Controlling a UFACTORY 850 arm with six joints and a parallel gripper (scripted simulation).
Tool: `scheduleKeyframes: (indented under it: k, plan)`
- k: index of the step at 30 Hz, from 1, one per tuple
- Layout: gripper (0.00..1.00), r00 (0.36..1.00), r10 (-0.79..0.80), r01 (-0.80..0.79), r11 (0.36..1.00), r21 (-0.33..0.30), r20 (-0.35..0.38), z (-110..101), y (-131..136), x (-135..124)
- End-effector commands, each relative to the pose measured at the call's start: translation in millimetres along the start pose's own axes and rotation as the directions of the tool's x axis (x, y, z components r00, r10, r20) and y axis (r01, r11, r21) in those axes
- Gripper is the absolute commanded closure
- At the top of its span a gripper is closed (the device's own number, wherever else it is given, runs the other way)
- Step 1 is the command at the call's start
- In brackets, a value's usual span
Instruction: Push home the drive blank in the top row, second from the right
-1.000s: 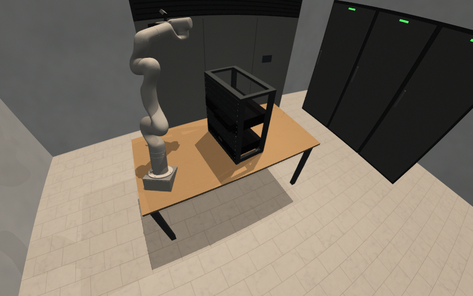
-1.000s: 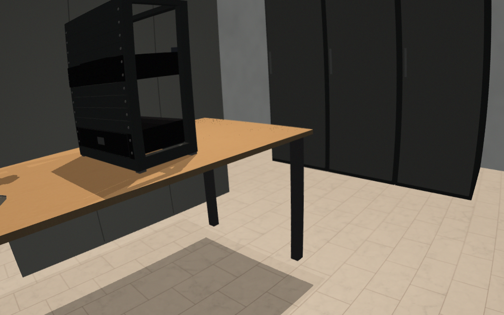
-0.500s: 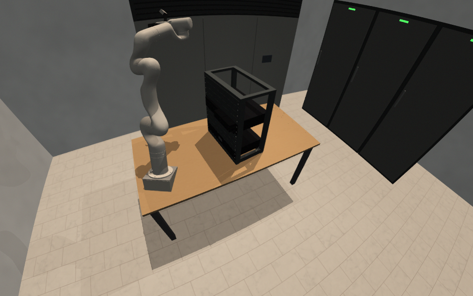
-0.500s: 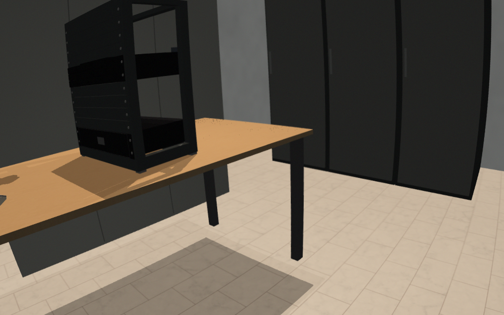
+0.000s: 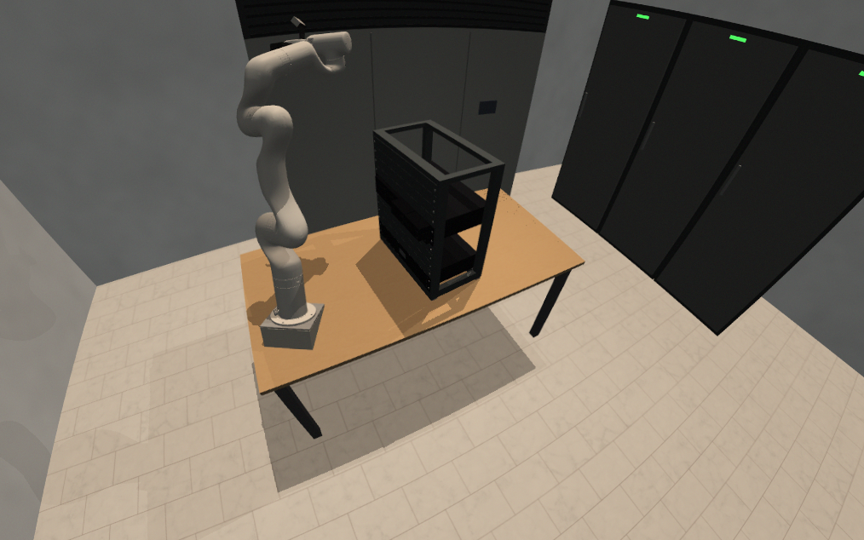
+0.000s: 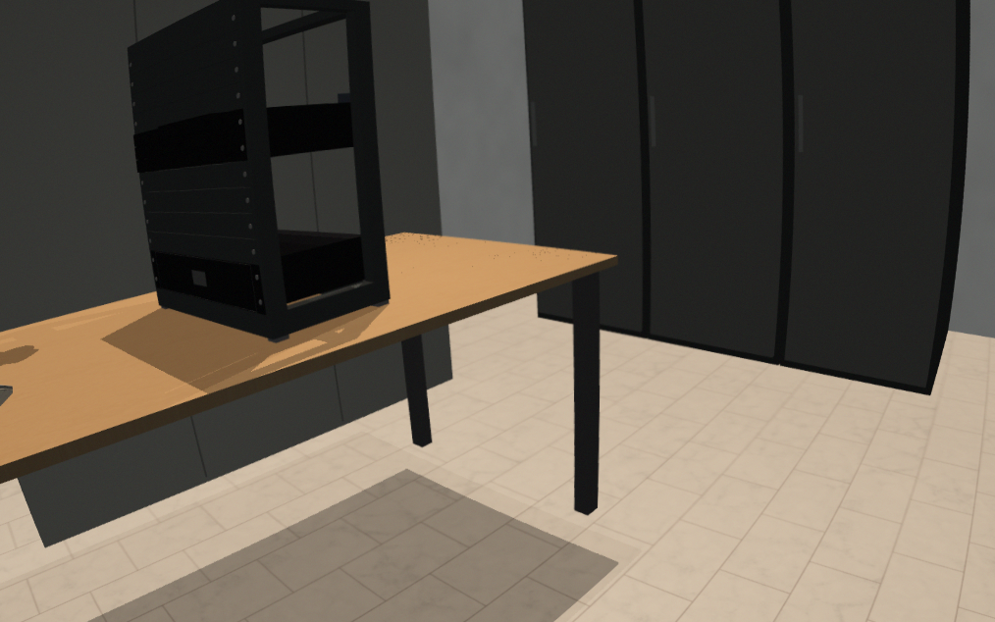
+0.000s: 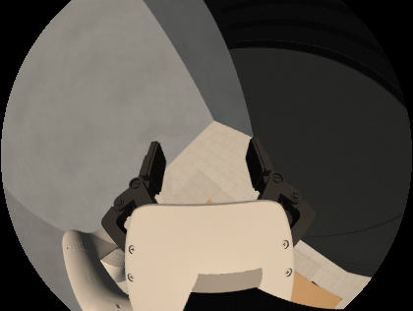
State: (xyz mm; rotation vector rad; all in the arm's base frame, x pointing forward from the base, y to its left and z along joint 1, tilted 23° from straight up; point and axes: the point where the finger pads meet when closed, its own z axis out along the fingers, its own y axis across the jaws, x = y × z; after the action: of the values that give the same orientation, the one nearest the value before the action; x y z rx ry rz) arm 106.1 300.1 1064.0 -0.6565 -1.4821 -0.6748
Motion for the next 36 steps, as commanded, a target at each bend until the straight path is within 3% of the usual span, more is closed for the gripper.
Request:
scheduleKeyframes:
  k: [1, 36]
  plan:
    - [0.0, 1.0, -0.002, 0.002, 1.0, 0.0, 0.0, 0.2, -0.8, 0.5]
    - [0.0, 1.0, 0.0, -0.001, 1.0, -0.023, -0.025, -5.0, 6.9, 3.4]
